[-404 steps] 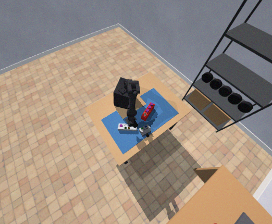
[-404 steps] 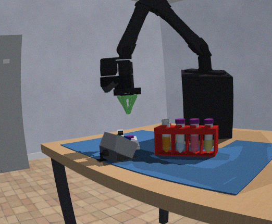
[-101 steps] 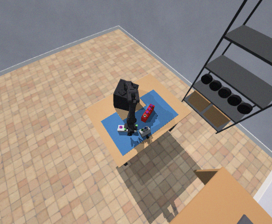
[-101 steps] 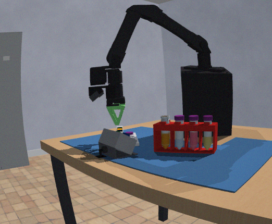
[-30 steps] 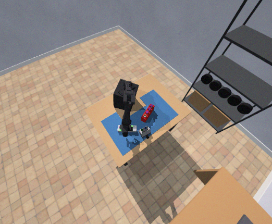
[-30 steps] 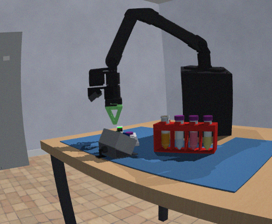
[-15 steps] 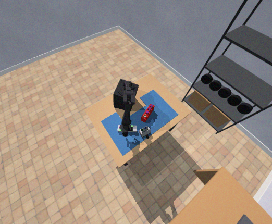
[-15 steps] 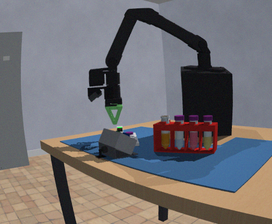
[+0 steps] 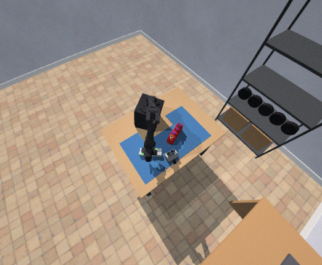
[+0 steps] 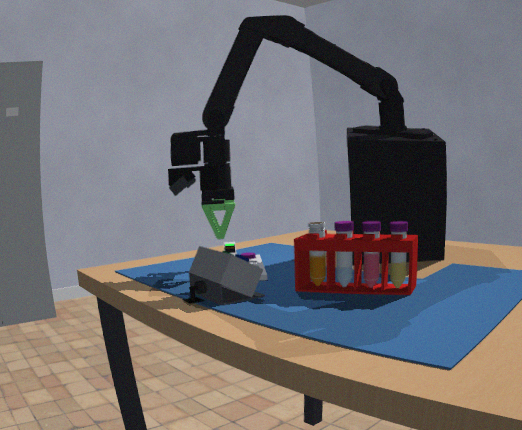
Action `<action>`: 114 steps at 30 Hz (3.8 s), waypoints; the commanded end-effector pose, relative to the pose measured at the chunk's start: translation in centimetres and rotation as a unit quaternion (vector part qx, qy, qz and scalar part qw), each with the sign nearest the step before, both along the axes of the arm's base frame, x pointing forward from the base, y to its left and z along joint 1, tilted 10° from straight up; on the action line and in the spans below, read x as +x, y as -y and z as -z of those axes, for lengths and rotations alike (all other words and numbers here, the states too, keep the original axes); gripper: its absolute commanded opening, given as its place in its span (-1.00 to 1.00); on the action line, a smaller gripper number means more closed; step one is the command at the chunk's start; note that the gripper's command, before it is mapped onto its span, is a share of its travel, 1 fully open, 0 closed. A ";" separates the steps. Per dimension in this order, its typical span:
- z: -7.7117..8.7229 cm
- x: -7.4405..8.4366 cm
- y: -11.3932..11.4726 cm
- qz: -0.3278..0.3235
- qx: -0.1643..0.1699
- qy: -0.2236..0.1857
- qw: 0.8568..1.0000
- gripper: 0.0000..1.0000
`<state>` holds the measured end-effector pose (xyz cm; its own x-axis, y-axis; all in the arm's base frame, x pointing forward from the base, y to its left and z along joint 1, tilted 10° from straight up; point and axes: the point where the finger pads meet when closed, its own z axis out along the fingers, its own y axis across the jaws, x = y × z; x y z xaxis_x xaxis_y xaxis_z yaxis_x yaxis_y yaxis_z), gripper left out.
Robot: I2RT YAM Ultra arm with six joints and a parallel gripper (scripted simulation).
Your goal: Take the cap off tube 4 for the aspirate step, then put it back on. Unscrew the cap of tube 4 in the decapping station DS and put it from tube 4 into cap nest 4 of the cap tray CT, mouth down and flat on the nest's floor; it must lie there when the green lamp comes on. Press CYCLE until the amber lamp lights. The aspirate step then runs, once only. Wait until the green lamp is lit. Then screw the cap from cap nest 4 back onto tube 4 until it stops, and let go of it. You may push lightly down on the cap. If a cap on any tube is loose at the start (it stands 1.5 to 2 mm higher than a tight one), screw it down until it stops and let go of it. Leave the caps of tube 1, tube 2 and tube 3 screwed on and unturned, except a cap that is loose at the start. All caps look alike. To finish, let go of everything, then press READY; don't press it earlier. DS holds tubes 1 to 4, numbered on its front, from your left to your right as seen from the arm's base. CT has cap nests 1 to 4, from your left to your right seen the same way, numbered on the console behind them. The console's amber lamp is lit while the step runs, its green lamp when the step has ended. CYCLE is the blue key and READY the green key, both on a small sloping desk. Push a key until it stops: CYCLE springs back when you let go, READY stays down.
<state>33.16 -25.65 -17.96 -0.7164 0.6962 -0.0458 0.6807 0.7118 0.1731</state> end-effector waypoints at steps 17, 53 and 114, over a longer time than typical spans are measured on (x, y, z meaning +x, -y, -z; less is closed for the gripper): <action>-0.4 0.2 0.3 0.001 -0.004 0.004 1.000 1.00; -6.2 -10.5 2.6 0.001 -0.004 0.003 1.000 -0.06; 7.0 -8.3 1.5 0.001 -0.004 0.003 1.000 -0.06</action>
